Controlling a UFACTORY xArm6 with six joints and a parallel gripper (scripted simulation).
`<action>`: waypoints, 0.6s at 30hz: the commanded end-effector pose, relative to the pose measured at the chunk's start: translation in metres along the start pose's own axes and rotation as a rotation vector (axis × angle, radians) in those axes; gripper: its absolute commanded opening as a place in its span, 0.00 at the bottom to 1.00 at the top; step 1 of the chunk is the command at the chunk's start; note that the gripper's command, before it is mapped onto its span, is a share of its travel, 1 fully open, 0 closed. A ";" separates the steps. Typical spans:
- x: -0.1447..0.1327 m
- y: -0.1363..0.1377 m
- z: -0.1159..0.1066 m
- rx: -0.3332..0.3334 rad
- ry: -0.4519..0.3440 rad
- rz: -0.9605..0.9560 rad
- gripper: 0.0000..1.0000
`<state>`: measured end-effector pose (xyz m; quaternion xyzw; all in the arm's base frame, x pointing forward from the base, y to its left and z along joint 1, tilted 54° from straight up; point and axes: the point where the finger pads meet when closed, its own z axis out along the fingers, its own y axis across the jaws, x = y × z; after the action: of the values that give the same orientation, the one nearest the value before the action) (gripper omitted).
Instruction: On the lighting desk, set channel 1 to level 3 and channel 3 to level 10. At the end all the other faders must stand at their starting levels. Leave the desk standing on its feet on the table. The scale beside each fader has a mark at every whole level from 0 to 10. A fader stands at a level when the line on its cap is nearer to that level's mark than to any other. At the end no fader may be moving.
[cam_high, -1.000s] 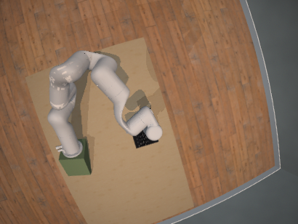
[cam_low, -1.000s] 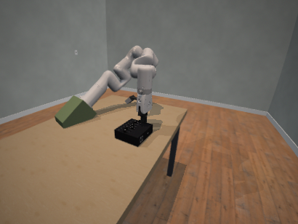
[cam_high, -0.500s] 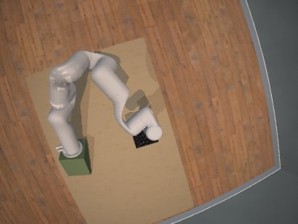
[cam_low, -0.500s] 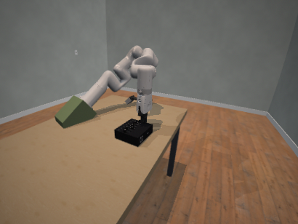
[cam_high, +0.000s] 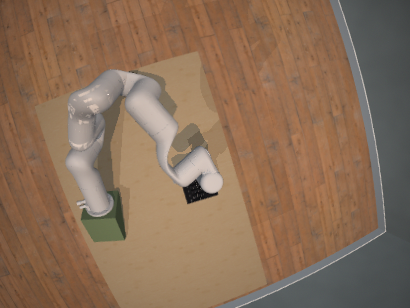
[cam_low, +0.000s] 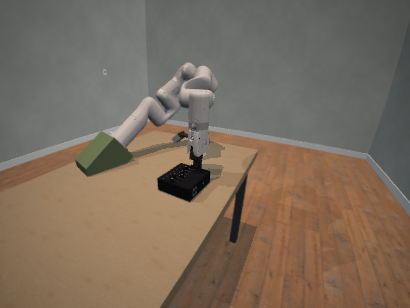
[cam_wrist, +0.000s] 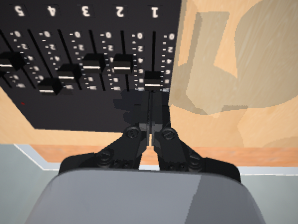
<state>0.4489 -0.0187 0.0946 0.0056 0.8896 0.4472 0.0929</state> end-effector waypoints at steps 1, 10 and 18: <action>0.000 0.000 -0.001 0.002 -0.003 -0.001 0.00; 0.003 0.000 -0.001 0.002 -0.003 -0.001 0.00; 0.008 0.000 -0.001 0.002 -0.003 -0.001 0.00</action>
<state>0.4425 -0.0181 0.0935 0.0056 0.8896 0.4471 0.0930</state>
